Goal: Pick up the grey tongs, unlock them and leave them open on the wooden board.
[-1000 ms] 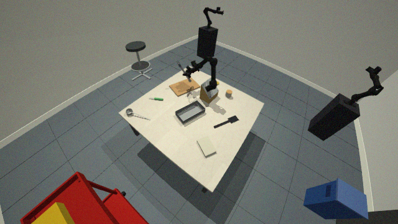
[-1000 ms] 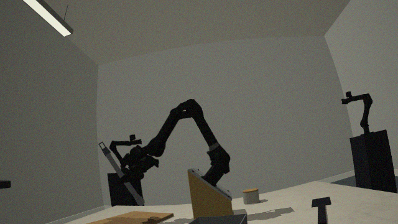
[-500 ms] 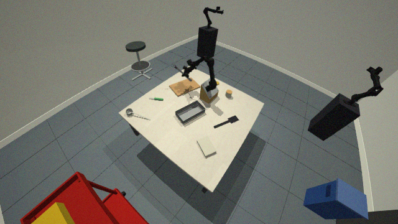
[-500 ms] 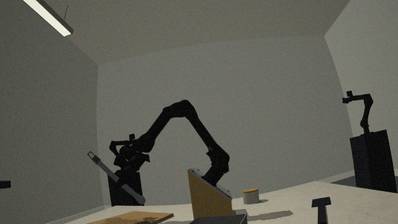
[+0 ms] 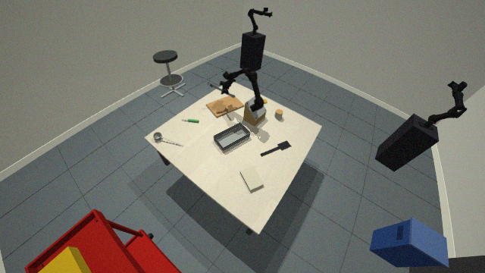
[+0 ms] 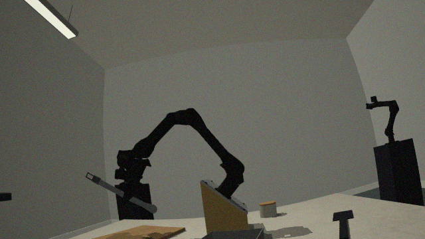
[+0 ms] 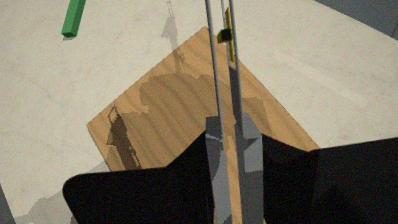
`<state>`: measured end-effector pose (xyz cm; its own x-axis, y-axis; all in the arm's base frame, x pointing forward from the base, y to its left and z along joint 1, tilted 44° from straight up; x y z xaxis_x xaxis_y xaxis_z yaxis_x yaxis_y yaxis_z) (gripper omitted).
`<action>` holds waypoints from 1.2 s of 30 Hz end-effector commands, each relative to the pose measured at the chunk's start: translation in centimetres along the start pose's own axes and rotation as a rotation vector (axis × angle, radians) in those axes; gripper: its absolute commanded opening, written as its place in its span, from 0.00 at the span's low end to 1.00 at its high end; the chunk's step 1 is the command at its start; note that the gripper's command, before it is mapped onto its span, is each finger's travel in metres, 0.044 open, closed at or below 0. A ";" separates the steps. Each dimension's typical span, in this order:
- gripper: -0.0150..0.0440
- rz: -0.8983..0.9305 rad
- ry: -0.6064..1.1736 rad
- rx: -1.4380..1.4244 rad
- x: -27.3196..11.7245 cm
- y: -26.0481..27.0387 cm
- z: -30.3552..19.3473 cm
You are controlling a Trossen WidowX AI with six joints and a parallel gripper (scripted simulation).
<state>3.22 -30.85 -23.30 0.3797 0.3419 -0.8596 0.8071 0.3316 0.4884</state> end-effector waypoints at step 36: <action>0.00 -0.197 0.522 -0.053 -1.3 2.2 1.2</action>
<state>5.01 -31.20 -21.49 -0.0508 0.6608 -0.7489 0.8112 0.4646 0.3550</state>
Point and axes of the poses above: the point midway between the two fingers, 35 mm back from their tips, its own x axis out along the fingers, its own y axis across the jaws, z = x × y, the point moved 2 cm from there along -x, back along the fingers, and after that the axes turned 13 degrees about x, right-handed, at the moved point
